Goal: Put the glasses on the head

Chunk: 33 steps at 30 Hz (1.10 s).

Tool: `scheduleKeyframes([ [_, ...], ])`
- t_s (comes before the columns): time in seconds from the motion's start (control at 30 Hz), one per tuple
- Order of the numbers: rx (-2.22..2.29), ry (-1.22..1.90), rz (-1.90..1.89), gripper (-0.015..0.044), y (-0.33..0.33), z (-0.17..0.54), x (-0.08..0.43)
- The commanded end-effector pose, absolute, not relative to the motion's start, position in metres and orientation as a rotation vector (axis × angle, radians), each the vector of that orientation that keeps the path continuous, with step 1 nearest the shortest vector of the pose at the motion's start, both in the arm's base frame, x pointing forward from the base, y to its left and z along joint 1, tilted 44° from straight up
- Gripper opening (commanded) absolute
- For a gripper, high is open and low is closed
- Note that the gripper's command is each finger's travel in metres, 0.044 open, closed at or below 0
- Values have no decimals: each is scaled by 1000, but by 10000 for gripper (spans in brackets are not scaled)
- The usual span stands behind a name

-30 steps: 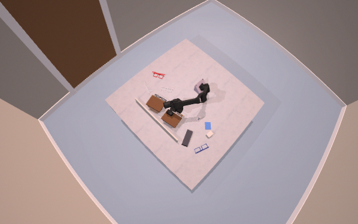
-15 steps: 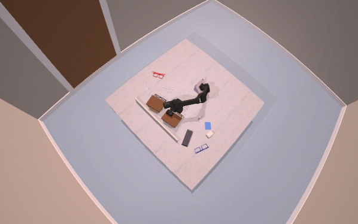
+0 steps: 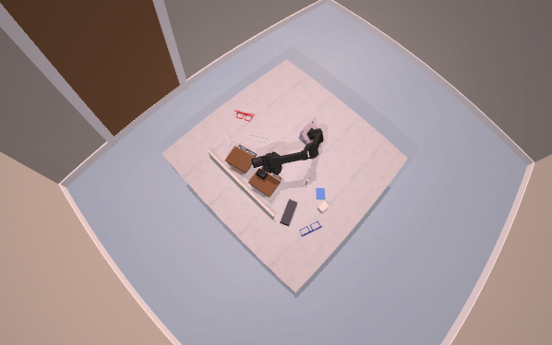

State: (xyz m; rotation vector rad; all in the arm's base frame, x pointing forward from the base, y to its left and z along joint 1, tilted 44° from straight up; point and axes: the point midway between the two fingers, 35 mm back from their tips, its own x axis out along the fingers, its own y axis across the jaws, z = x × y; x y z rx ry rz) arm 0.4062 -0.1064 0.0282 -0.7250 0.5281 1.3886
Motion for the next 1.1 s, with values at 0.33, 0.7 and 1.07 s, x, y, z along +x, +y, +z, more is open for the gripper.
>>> scheduleKeyframes([
  [0.33,-725,528,1389,107,-106,28,406],
  [0.7,-725,534,1383,107,-127,50,402],
  [1.07,-724,536,1384,107,-131,49,366],
])
